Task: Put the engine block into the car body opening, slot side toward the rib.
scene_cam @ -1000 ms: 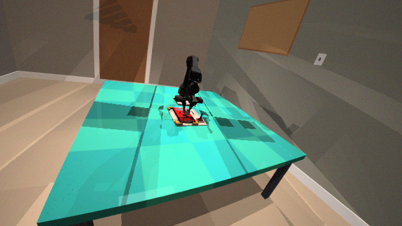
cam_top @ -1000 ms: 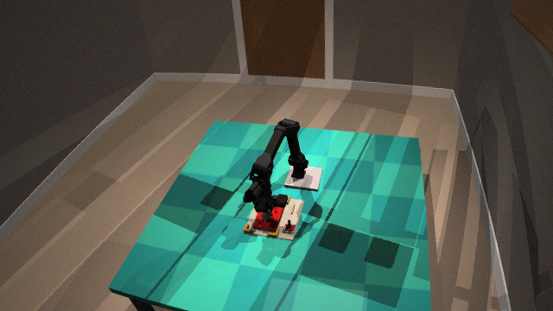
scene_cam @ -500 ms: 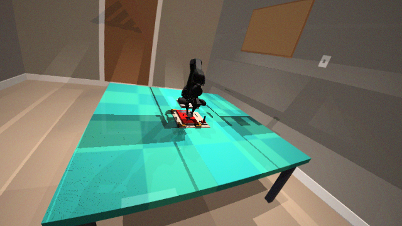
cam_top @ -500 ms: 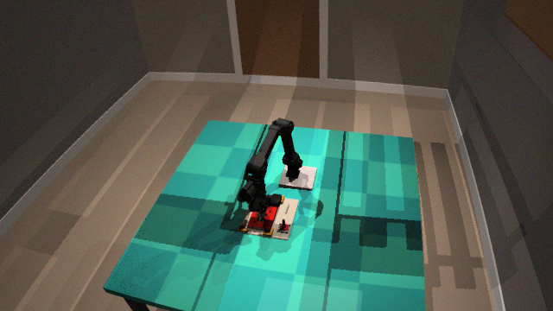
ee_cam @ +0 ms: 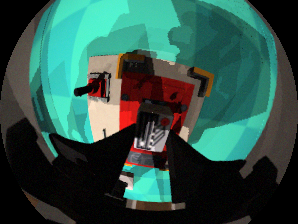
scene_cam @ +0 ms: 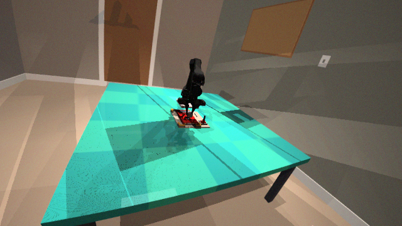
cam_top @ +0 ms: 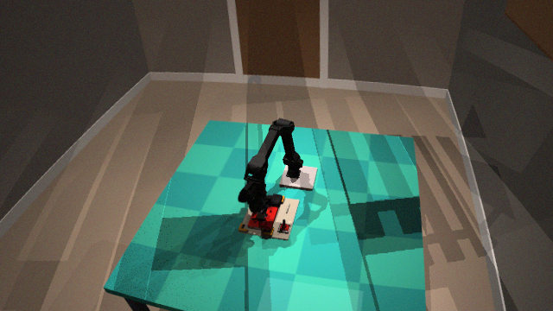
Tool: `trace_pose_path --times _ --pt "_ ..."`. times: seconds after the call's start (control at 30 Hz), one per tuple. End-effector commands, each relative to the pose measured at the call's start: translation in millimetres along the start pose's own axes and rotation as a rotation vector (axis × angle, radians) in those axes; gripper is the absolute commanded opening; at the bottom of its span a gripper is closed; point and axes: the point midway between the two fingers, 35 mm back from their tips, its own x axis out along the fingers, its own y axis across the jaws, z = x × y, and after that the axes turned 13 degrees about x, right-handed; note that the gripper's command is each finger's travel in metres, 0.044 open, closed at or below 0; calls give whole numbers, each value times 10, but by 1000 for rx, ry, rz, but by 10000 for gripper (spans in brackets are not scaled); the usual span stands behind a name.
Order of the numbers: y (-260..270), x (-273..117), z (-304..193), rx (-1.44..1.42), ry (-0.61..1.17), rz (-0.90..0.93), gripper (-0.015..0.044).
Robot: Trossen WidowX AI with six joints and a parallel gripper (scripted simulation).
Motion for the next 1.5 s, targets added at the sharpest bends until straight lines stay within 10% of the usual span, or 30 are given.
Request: trace_pose_path --times 0.0,1.47 --pt "-4 15 -1 11 1 -3 159" --pt "-5 93 -1 4 1 -3 159"
